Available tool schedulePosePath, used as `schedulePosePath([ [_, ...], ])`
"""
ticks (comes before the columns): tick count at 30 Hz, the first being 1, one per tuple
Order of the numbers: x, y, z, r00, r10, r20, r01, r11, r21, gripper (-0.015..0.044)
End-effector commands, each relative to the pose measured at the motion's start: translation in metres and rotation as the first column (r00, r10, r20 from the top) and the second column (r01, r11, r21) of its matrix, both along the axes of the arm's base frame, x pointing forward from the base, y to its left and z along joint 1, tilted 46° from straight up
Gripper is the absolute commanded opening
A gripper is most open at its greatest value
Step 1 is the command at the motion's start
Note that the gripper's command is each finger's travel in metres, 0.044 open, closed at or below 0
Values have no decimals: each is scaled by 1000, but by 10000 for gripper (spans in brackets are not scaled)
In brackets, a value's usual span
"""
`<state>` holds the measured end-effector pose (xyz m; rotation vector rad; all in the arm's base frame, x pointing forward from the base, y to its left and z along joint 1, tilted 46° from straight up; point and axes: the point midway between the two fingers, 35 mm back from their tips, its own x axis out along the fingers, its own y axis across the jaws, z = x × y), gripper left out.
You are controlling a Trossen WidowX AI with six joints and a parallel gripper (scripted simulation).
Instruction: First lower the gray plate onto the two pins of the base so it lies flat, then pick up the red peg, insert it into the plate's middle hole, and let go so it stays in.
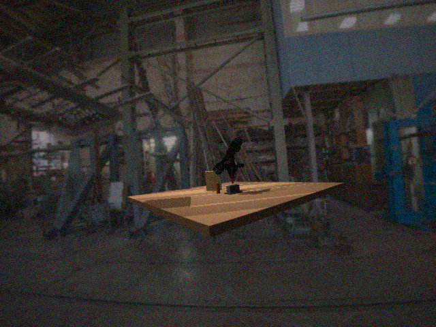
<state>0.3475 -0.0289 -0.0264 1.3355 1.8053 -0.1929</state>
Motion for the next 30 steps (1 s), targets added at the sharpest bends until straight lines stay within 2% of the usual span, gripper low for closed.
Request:
schedulePosePath([
  [1,0,1,-1,1000,0,0,0,1000,0,0],
  [30,-2,12,-11,1000,10,4,-10,1000,-5,0],
])
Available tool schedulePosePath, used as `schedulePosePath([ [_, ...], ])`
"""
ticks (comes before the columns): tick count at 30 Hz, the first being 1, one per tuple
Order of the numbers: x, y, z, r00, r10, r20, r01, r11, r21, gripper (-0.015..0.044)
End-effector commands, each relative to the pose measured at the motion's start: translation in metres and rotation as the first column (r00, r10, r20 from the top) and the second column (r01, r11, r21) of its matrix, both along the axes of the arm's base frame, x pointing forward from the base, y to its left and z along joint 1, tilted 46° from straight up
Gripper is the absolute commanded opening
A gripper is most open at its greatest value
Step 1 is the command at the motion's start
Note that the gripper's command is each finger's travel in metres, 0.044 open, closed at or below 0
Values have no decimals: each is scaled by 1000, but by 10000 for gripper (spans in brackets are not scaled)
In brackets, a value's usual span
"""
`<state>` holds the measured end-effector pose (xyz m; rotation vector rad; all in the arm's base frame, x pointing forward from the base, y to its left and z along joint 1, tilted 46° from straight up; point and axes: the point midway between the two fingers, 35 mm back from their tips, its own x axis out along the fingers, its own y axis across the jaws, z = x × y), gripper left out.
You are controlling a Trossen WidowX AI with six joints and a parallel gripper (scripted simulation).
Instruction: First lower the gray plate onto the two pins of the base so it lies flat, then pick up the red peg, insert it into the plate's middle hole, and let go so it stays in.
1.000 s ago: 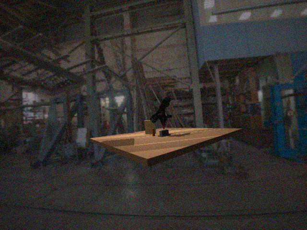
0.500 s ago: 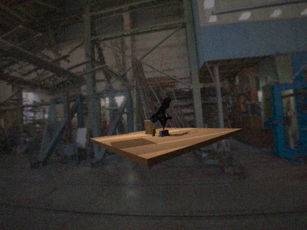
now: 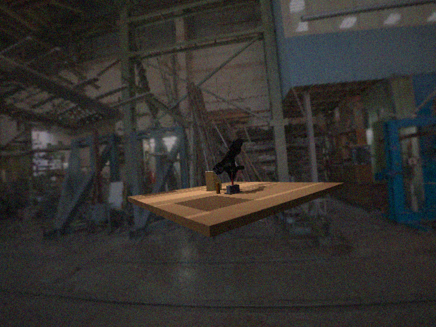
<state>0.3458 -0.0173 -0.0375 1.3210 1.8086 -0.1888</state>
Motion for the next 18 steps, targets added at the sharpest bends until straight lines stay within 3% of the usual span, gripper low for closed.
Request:
schedulePosePath([
  [1,0,1,0,1000,-2,1,2,1000,0,0],
  [14,0,1,-1,1000,2,1,-2,1000,-1,0],
  [18,0,1,-1,1000,2,1,-2,1000,-1,105],
])
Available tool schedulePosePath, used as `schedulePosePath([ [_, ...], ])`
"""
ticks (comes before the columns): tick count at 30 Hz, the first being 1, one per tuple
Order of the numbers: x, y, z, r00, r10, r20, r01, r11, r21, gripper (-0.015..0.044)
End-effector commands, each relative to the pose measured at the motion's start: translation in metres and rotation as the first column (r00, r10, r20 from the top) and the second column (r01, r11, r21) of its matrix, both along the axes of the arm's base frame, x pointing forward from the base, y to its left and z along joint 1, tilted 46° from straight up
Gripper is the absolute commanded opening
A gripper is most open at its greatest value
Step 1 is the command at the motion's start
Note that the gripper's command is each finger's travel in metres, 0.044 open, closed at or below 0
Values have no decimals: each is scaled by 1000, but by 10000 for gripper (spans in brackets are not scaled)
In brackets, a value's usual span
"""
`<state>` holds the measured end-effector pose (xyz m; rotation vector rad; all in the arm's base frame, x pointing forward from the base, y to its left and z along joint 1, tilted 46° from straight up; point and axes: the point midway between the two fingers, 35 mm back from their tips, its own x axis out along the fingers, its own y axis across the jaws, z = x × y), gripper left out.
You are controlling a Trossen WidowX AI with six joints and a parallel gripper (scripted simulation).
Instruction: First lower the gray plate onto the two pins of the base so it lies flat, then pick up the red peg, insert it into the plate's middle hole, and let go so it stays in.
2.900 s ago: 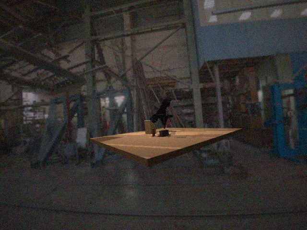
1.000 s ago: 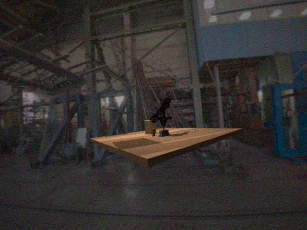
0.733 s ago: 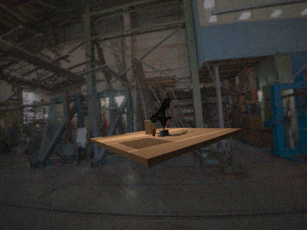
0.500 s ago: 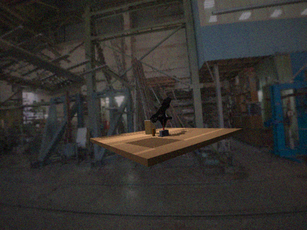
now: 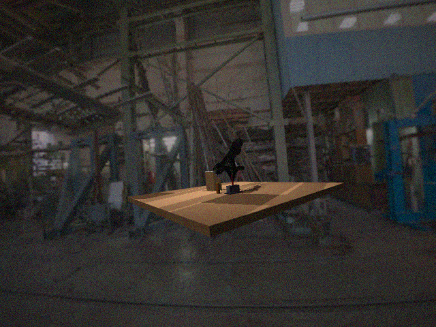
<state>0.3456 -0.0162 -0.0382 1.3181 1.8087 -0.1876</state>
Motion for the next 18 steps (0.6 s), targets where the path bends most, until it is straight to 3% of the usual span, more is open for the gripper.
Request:
schedulePosePath([
  [1,0,0,0,1000,0,0,0,1000,0,131],
  [18,0,-4,3,1000,-9,-4,9,1000,4,150],
])
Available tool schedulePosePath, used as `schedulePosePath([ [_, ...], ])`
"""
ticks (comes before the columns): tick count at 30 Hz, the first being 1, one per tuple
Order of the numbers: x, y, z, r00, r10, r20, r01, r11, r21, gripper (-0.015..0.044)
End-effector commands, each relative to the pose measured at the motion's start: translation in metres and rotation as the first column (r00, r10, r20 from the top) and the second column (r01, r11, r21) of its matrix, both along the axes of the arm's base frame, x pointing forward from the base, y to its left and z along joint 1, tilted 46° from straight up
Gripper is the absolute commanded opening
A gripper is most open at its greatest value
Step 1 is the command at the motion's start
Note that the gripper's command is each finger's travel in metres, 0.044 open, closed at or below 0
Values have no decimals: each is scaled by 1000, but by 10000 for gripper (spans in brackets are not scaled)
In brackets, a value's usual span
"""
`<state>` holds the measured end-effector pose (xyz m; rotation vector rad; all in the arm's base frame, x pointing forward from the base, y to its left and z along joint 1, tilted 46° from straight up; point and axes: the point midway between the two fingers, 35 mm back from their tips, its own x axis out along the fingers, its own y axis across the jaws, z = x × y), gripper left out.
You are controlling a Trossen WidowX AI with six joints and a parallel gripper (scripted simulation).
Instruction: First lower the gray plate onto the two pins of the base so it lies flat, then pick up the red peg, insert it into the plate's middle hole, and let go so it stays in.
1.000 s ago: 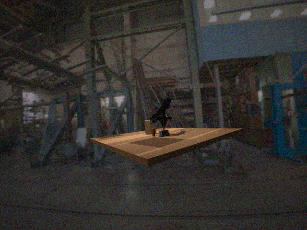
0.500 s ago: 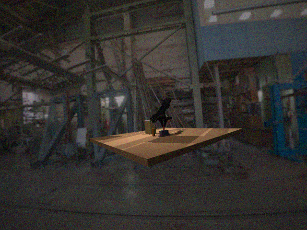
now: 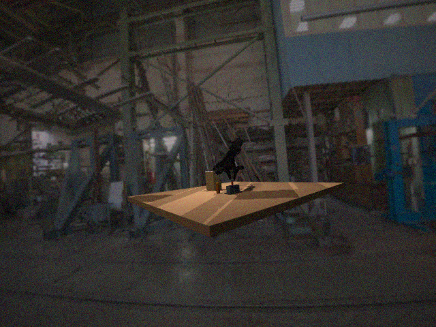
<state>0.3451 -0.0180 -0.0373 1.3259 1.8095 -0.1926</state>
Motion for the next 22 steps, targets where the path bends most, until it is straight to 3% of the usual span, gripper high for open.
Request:
schedulePosePath([
  [1,0,-2,2,1000,-3,1,3,1000,2,150],
  [22,-1,-11,12,1000,-3,1,3,1000,1,150],
])
